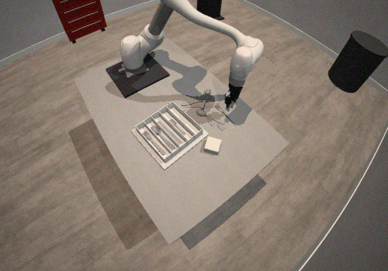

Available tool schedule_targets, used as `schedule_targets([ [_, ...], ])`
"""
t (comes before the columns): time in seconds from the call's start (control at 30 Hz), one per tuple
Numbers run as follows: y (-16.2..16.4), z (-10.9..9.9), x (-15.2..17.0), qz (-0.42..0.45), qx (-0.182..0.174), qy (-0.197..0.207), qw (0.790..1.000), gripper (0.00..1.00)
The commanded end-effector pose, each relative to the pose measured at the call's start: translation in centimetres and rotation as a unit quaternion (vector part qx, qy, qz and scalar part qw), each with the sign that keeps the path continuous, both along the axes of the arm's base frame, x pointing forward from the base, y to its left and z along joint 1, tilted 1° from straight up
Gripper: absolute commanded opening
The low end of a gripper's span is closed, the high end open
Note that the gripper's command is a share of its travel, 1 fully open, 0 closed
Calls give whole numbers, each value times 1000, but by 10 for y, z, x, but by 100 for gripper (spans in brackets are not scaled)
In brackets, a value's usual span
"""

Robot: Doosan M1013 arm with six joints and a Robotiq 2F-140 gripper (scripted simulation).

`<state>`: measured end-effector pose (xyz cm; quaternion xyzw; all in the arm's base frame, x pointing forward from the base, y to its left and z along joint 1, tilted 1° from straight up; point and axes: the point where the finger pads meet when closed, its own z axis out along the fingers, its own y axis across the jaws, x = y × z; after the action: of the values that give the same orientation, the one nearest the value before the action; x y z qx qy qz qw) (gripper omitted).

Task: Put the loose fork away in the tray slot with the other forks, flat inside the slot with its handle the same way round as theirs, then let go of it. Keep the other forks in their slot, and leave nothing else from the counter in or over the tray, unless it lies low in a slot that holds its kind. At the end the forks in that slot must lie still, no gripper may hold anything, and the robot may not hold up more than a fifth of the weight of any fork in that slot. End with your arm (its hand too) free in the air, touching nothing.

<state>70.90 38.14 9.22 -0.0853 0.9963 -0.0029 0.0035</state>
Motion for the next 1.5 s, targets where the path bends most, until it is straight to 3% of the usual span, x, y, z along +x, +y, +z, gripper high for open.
schedule_targets([
  [0.0,0,-3,0,0,0,0,1000,18],
  [0.9,0,-37,0,0,0,0,1000,18],
  [1.47,-1,-43,0,0,0,0,1000,18],
])
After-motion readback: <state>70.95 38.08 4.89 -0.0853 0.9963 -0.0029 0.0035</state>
